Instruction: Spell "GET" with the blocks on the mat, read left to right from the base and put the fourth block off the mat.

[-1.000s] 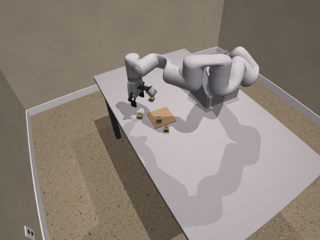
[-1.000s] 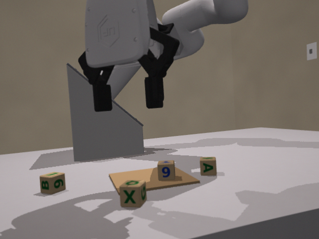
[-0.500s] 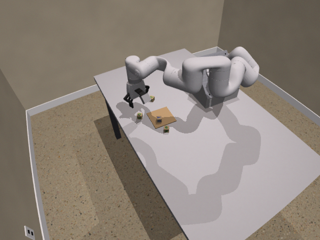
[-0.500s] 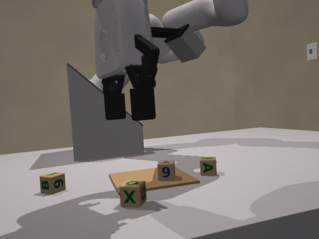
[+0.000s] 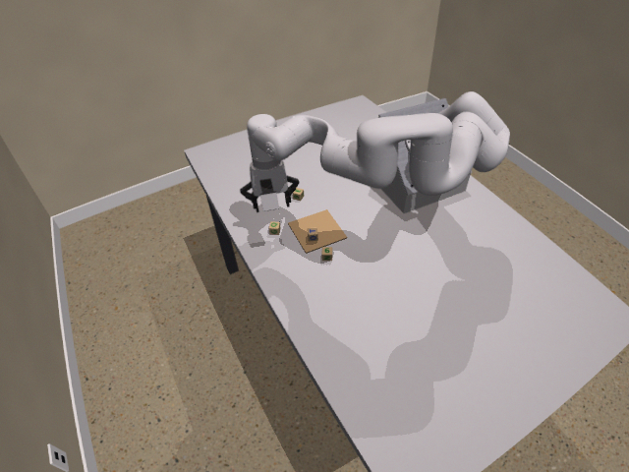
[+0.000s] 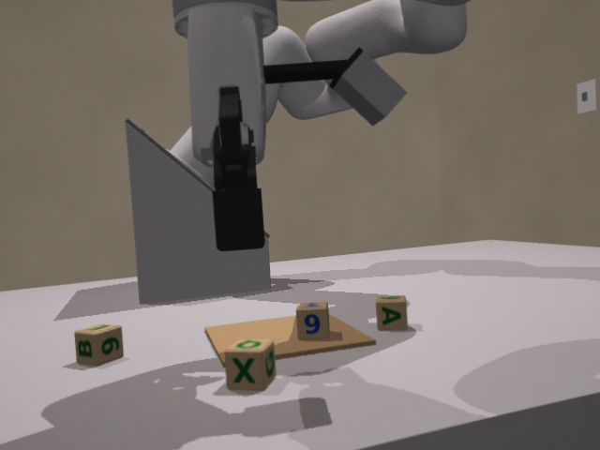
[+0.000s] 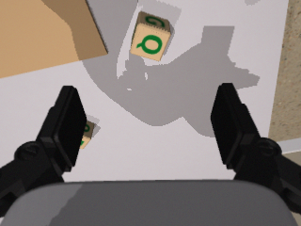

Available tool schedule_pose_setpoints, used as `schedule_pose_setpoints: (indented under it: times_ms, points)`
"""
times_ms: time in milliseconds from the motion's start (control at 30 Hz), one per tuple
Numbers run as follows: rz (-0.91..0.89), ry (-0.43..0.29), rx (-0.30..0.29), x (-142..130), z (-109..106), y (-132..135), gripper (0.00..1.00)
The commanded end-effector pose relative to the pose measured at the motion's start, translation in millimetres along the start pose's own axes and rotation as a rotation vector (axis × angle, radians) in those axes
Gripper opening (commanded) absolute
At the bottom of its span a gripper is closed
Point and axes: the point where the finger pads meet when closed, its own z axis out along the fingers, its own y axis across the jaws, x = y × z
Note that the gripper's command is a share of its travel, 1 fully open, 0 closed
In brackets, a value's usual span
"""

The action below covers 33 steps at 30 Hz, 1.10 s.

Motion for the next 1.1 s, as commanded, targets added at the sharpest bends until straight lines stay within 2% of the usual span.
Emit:
schedule_pose_setpoints:
  times_ms: [0, 100, 400, 433, 1067]
  points:
    - [0.139, -0.004, -0.002, -0.7, 1.3, 1.2, 1.00]
    - [0.239, -0.004, -0.003, -0.8, 4.3, 1.0, 1.00]
    - [0.328, -0.004, -0.003, -0.9, 6.9, 0.8, 1.00]
    - [0.328, -0.004, -0.003, -0.9, 6.9, 0.8, 0.53]
    - [0.328, -0.004, -0.003, -0.9, 6.9, 0.8, 0.53]
